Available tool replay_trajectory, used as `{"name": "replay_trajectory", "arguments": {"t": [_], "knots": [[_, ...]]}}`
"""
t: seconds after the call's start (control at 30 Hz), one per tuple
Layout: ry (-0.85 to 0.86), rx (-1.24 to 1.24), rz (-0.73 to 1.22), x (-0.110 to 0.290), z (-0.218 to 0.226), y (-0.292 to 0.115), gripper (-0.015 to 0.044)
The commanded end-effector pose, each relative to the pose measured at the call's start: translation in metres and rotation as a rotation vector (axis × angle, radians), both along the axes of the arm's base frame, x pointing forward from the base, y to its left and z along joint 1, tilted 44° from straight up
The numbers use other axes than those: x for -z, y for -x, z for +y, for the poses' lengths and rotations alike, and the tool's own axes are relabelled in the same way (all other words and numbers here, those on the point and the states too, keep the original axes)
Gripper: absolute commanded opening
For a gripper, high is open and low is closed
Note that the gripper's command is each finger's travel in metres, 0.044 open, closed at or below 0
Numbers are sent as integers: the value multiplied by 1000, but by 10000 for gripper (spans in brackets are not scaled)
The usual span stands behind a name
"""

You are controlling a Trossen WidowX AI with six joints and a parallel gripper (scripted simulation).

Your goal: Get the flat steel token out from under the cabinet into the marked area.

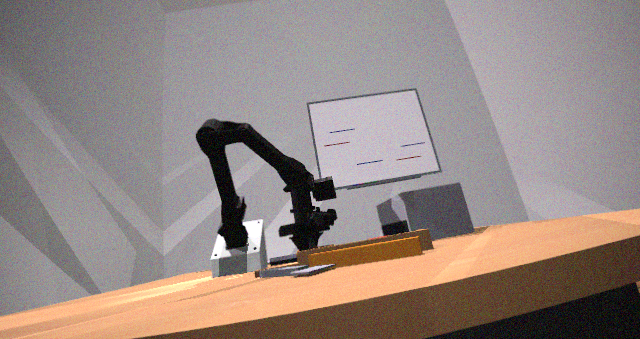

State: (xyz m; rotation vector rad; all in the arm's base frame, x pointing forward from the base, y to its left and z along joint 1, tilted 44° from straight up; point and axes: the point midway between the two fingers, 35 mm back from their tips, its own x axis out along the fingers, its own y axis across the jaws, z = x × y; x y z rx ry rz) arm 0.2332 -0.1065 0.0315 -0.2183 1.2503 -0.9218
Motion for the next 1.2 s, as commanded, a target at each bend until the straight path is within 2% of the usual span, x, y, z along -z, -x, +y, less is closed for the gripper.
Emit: {"name": "replay_trajectory", "arguments": {"t": [0.0,1.17], "knots": [[-1,-27,25,1,2,0,0],[6,-242,241,3,6,1,0]]}}
